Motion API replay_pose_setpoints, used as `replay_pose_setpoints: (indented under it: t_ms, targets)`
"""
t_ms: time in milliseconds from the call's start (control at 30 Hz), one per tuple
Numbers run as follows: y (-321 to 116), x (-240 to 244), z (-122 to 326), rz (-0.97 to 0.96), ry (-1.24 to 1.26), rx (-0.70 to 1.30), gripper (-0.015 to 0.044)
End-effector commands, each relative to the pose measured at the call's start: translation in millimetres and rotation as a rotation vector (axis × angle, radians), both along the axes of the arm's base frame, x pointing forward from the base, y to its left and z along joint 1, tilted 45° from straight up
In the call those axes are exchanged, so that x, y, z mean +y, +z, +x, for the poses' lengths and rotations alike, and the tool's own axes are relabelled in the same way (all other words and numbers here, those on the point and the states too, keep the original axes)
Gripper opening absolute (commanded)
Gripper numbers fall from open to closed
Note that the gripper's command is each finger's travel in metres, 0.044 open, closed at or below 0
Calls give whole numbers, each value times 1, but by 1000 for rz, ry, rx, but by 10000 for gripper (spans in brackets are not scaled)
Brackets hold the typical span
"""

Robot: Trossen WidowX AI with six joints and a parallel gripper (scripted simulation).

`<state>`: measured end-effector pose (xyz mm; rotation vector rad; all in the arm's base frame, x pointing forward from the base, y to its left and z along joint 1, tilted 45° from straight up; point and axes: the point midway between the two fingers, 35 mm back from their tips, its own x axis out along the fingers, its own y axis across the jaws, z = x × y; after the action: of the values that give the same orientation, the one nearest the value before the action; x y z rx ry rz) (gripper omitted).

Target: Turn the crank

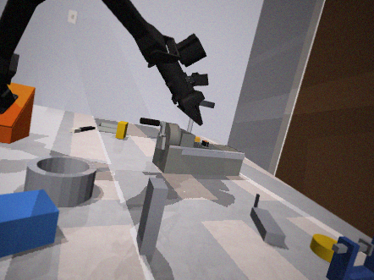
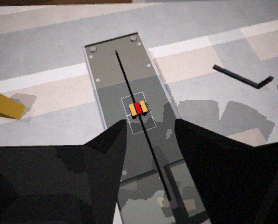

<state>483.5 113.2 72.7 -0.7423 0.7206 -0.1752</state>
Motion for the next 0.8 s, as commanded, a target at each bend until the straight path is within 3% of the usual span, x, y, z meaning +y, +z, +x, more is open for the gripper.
replay_pose_setpoints:
  t_ms: [0, 133, 700, 767]
  targets:
    - [0, 0, 0, 0, 0, 0, 99]
    - [0, 0, 0, 0, 0, 0, 0]
    - [0, 0, 0, 1, 0, 0, 0]
    - [0, 0, 0, 1, 0, 0, 52]
